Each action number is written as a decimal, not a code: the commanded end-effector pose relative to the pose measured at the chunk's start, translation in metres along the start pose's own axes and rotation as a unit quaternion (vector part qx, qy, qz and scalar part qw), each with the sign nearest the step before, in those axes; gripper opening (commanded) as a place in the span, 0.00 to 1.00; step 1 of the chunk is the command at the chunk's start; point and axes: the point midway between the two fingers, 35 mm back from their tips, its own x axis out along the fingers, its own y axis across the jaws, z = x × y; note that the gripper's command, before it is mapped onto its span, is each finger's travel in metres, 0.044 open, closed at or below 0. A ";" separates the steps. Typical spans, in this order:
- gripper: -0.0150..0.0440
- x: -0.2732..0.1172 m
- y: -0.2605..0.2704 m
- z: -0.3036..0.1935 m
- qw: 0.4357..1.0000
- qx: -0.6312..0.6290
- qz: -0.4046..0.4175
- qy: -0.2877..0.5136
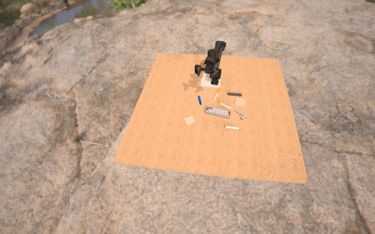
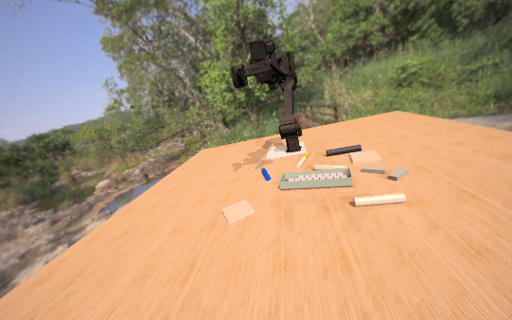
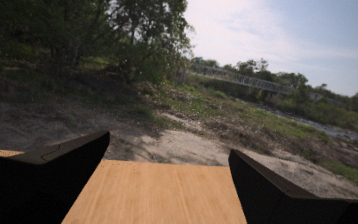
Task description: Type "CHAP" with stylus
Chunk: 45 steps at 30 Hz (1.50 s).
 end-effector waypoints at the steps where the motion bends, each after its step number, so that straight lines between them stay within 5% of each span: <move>1: 0.96 0.002 0.001 -0.002 1.000 0.002 0.002 0.006; 9: 0.60 0.052 0.057 -0.086 0.962 0.070 0.057 0.257; 17: 0.25 0.052 0.124 -0.181 0.851 0.081 0.065 0.515; 26: 0.25 0.005 0.178 -0.259 0.684 0.024 0.006 0.729; 41: 0.25 0.004 0.176 -0.261 0.680 0.023 0.004 0.733; 45: 0.25 0.003 0.126 -0.263 0.680 0.021 0.003 0.733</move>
